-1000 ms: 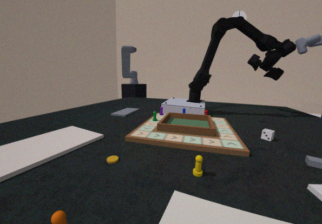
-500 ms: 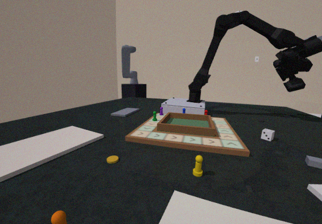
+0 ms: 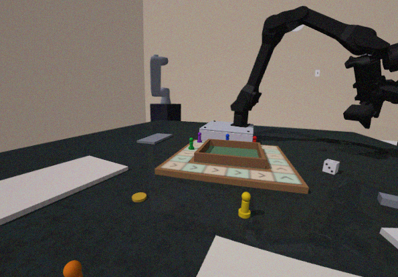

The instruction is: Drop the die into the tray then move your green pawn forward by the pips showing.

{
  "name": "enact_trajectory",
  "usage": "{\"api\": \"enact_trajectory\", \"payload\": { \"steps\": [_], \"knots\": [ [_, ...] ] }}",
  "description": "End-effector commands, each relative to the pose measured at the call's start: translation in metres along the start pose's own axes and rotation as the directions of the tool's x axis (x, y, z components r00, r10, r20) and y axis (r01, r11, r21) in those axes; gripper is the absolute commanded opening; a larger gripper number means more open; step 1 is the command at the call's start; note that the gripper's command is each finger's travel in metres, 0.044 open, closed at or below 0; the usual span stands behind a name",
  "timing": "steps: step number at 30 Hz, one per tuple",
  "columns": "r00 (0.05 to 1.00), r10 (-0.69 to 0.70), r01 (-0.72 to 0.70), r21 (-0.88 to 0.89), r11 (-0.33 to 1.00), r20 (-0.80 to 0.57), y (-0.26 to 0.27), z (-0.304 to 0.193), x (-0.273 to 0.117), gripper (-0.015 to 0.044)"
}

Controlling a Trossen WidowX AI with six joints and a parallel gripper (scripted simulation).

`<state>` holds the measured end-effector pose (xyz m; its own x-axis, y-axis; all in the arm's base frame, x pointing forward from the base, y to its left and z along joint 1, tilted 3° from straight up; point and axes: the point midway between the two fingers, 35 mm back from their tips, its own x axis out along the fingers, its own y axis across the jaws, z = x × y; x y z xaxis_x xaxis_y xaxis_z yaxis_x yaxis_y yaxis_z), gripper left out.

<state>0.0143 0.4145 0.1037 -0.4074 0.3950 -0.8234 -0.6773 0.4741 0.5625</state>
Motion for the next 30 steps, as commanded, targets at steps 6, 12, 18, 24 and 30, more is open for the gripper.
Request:
{"api": "enact_trajectory", "payload": {
  "steps": [6, 12, 18, 24, 30],
  "knots": [
    [0.939, -0.335, 0.19, 0.684, 0.705, 0.084, -0.132, 0.043, -0.054, 0.0275],
    [0.834, -0.552, 0.132, 0.962, 0.241, 0.024, -0.225, 0.041, -0.106, 0.0275],
    [0.82, -0.573, 0.115, 0.976, 0.183, 0.011, -0.235, 0.037, -0.112, 0.0275],
    [0.82, -0.573, 0.115, 0.976, 0.183, 0.011, -0.243, 0.037, -0.099, 0.0275],
    [0.82, -0.573, 0.115, 0.976, 0.183, 0.011, -0.246, 0.037, -0.096, 0.0275]
  ]
}}
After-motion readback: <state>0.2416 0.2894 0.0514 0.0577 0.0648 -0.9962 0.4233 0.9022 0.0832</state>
